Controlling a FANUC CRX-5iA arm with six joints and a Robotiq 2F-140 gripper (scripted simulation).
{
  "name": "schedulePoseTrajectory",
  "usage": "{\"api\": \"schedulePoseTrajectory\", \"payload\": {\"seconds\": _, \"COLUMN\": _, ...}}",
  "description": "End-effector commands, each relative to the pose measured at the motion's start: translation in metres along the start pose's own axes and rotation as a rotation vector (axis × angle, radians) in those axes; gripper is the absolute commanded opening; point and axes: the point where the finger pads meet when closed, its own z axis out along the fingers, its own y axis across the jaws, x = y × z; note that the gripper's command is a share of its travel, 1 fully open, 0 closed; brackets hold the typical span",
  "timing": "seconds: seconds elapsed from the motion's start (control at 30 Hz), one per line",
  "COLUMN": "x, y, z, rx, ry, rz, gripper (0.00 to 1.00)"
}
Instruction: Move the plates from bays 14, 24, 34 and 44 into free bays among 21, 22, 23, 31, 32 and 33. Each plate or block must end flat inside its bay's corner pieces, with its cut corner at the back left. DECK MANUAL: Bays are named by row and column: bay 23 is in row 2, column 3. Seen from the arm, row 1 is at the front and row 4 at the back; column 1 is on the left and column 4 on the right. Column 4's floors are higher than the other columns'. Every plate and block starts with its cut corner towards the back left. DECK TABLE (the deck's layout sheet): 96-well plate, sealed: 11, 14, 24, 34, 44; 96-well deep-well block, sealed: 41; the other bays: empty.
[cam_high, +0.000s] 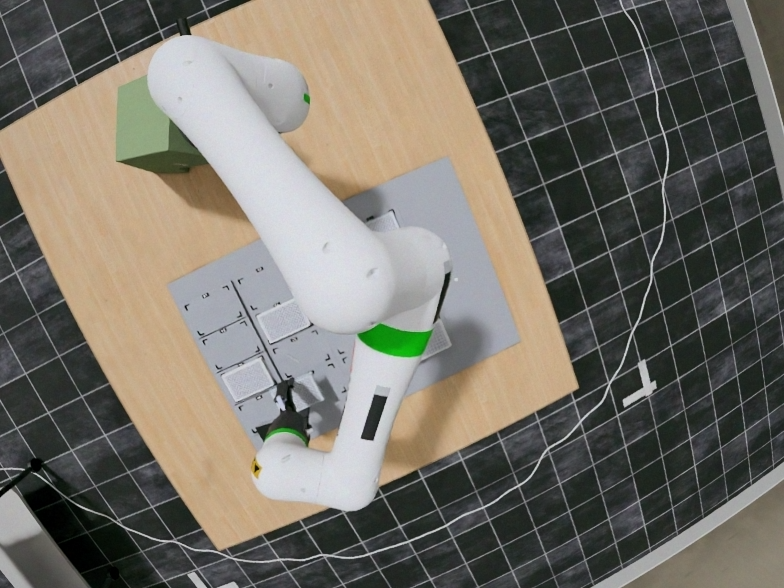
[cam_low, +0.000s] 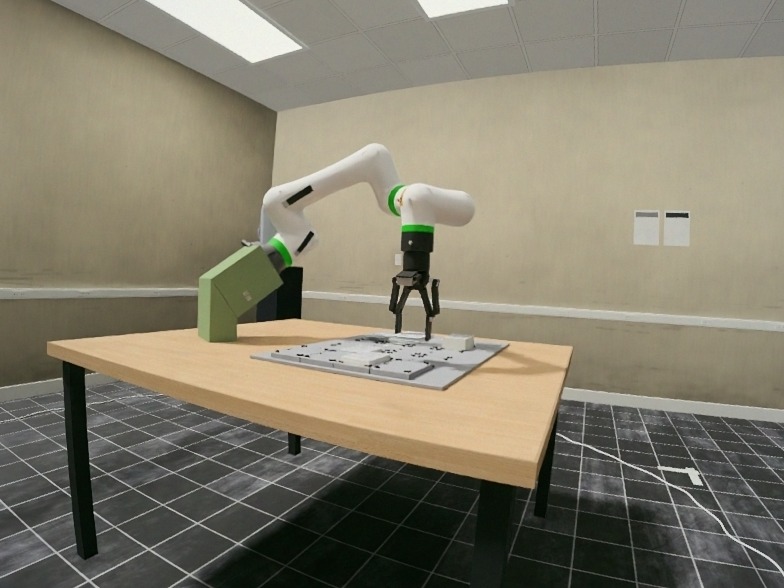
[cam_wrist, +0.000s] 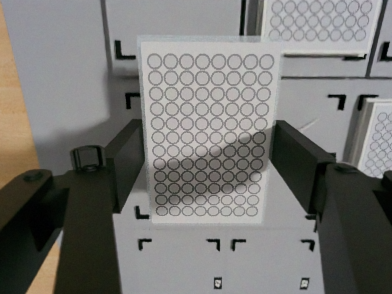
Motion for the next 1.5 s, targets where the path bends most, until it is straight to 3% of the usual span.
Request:
{"api": "schedulePoseTrajectory", "payload": {"seconds": 0.0, "x": -0.007, "y": 0.001, "z": -0.002, "rx": 0.002, "ry": 0.002, "rz": 0.000, "gripper": 0.10}}
{"api": "schedulePoseTrajectory", "payload": {"seconds": 1.47, "x": -0.106, "y": 0.023, "z": -0.001, "rx": 0.002, "ry": 0.002, "rz": 0.000, "gripper": 0.10}}
